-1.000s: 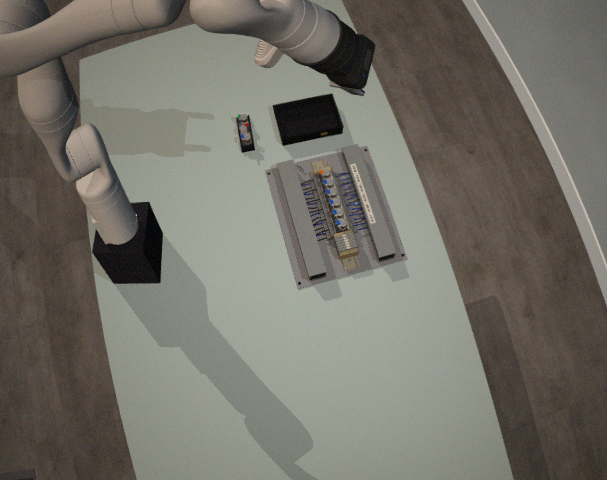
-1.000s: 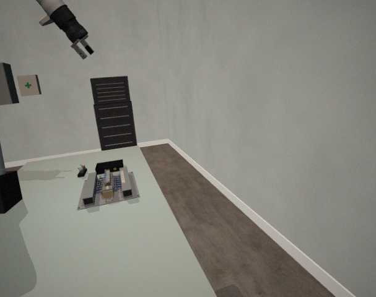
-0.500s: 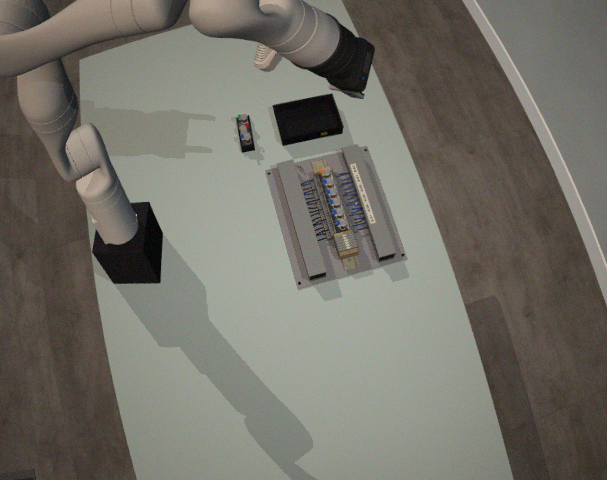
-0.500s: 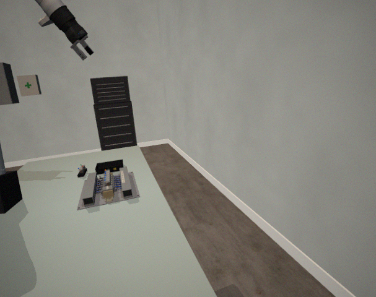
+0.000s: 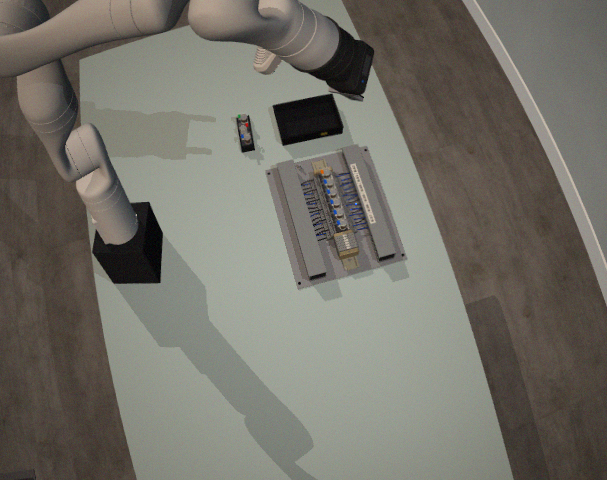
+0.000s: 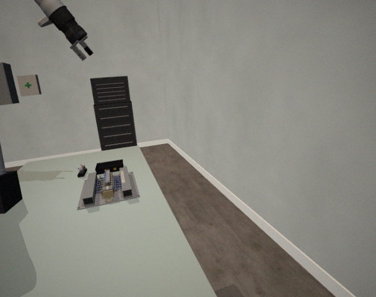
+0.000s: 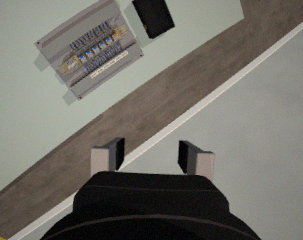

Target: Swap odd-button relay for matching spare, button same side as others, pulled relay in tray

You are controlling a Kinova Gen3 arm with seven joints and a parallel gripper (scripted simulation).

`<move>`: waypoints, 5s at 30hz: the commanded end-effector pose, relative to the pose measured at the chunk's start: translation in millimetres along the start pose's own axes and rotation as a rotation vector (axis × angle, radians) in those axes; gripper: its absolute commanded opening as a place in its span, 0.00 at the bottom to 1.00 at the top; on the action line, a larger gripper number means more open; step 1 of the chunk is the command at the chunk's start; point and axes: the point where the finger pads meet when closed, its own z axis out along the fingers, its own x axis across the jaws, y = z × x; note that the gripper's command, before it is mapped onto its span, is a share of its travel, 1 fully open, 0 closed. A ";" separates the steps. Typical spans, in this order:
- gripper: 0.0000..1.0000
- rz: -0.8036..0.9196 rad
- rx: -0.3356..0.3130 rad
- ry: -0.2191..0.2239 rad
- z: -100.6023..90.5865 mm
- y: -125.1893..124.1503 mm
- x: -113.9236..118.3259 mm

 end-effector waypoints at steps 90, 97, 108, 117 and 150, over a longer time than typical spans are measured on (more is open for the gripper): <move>1.00 0.766 0.127 -0.514 5.1 -0.9 1.1; 1.00 0.818 0.125 -0.543 -1.3 -0.5 -2.9; 1.00 0.895 0.170 -0.605 7.8 -0.8 1.7; 1.00 0.898 0.149 -0.580 5.2 -0.4 -0.6; 1.00 0.897 0.148 -0.579 1.8 -0.3 -2.4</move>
